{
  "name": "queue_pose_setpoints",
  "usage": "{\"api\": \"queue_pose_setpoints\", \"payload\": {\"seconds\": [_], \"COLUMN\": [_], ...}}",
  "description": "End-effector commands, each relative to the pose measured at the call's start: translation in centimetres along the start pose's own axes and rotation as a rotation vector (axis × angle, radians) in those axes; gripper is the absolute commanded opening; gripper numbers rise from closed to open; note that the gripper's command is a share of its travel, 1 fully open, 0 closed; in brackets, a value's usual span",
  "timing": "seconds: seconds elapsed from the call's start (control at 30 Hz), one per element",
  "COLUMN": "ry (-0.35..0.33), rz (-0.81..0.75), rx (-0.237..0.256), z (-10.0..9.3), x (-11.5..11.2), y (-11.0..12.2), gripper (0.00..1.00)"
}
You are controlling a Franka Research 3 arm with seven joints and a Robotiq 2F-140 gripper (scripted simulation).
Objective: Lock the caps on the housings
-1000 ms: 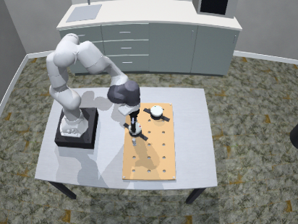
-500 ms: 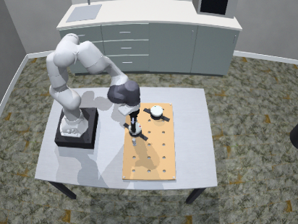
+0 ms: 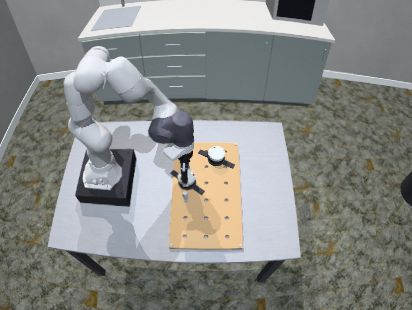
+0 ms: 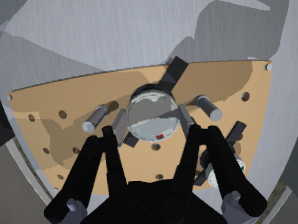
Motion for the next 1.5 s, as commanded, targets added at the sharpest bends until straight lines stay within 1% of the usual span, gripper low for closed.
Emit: {"api": "queue_pose_setpoints", "payload": {"seconds": [0.0,1.17,1.3,1.47], "ry": [-0.005,-0.005,-0.005,-0.005], "rz": [-0.003,0.001,0.039,0.147], "rx": [0.0,0.0,0.0,-0.001], "z": [-0.05,-0.05,-0.05,-0.05], "x": [-0.18,-0.18,-0.18,-0.18], "y": [-0.03,-0.03,-0.03,-0.03], "gripper": [0.1,0.1,0.1,0.1]}}
Point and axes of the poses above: the point where the finger pads meet when closed, its own z axis out along the fingers, its own y axis across the jaws, x = y × z, the point moved 6 cm from there along -z, back along the fingers, and after that the axes turned 8 degrees about z, right-handed, at the moved point
